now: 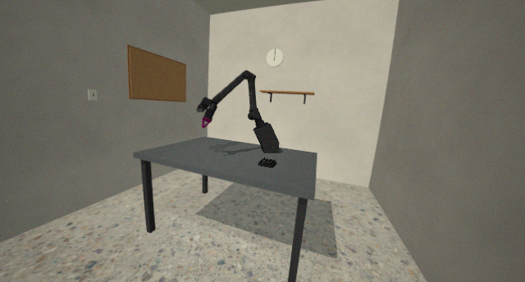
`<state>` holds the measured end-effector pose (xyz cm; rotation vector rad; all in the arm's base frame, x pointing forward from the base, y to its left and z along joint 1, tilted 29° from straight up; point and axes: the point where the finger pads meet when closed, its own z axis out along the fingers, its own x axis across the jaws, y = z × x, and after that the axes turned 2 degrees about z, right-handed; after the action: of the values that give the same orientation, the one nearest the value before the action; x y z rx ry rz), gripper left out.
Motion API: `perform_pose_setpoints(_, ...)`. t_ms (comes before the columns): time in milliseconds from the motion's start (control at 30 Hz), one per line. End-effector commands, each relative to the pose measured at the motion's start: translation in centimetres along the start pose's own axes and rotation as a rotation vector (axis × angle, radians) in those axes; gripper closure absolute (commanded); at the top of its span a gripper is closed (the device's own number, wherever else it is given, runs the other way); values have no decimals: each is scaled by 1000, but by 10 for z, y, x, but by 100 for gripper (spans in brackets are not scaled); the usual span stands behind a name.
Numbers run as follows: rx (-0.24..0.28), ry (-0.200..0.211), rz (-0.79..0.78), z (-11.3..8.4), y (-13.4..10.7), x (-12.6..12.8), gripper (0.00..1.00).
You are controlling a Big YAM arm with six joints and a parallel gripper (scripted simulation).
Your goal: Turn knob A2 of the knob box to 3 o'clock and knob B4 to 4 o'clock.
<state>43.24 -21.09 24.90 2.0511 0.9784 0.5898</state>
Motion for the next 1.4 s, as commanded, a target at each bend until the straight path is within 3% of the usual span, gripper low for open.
perform_pose_setpoints(0, -110, 47, -23, -12, 56, 25, 0)
perform_pose_setpoints(67, -114, 32, -13, -11, 58, 16, 0)
perform_pose_setpoints(167, -126, 66, -31, -16, 61, 33, 0)
perform_pose_setpoints(433, -135, 63, -27, -18, 64, 30, 0)
perform_pose_setpoints(467, -228, 146, -58, -43, 85, 58, 0)
perform_pose_setpoints(533, -229, 143, -58, -46, 89, 61, 0)
perform_pose_setpoints(633, -194, 134, -64, -31, 81, 63, 0)
perform_pose_setpoints(700, -198, 114, -52, -29, 85, 51, 0)
perform_pose_setpoints(867, -205, 150, -70, -34, 85, 69, 0)
perform_pose_setpoints(1067, -208, 144, -66, -34, 86, 65, 0)
perform_pose_setpoints(1100, -312, 236, -97, -64, 104, 93, 0)
perform_pose_setpoints(1167, -313, 230, -96, -68, 110, 96, 0)
perform_pose_setpoints(1233, -278, 223, -103, -54, 105, 101, 0)
perform_pose_setpoints(1300, -278, 223, -103, -54, 105, 101, 0)
perform_pose_setpoints(1367, -281, 201, -91, -51, 108, 88, 0)
